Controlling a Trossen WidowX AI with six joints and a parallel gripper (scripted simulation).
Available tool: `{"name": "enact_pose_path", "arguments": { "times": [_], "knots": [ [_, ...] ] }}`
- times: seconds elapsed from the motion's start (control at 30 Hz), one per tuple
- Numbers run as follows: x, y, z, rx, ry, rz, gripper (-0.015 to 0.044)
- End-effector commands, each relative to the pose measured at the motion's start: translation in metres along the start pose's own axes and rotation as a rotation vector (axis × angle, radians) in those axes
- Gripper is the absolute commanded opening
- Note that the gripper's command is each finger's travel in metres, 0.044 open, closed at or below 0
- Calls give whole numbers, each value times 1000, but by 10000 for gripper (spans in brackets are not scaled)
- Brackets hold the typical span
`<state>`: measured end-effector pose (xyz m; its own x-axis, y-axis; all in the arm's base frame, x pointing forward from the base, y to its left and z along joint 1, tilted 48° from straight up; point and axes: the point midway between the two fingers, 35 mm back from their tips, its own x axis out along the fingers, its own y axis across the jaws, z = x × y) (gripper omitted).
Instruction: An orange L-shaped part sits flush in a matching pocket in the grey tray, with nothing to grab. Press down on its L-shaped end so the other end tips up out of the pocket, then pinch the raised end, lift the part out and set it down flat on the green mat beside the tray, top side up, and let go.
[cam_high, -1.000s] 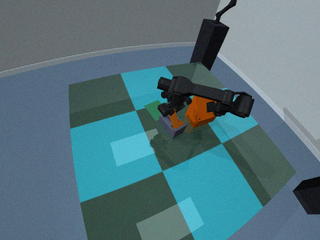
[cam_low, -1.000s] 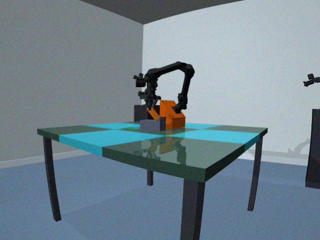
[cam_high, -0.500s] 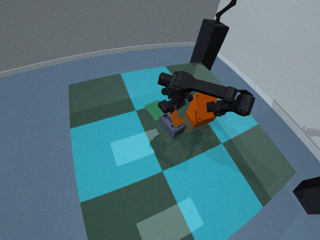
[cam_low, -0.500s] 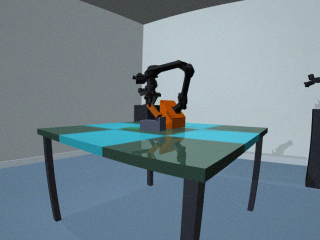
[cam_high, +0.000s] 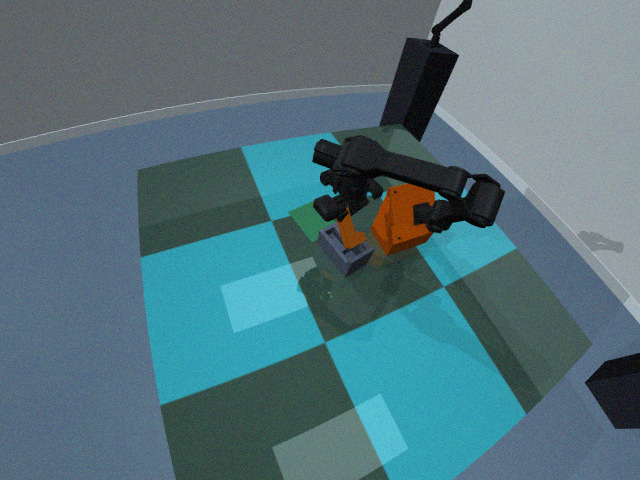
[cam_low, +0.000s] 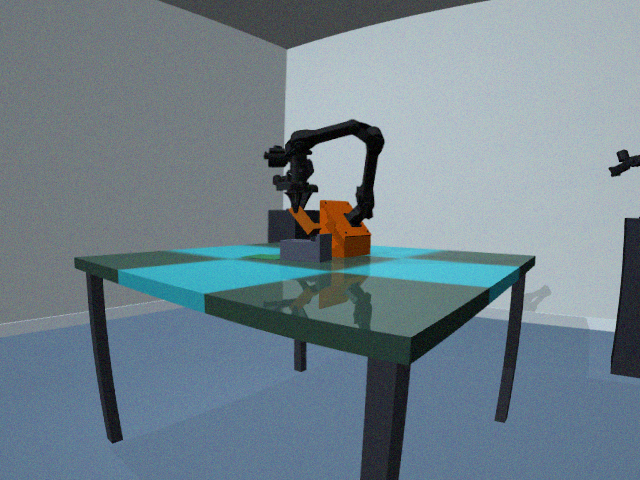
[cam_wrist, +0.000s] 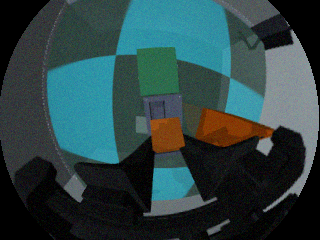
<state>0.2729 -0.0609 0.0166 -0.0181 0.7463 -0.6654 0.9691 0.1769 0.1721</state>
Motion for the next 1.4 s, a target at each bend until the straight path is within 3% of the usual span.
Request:
{"name": "enact_pose_path", "arguments": {
  "times": [0.0,1.0,1.37],
  "knots": [
    [0,-1,18,-6,-8,1,0],
    [-2,-11,146,-9,-15,1,0],
    [5,-11,151,-9,-15,1,0]
  ]
}}
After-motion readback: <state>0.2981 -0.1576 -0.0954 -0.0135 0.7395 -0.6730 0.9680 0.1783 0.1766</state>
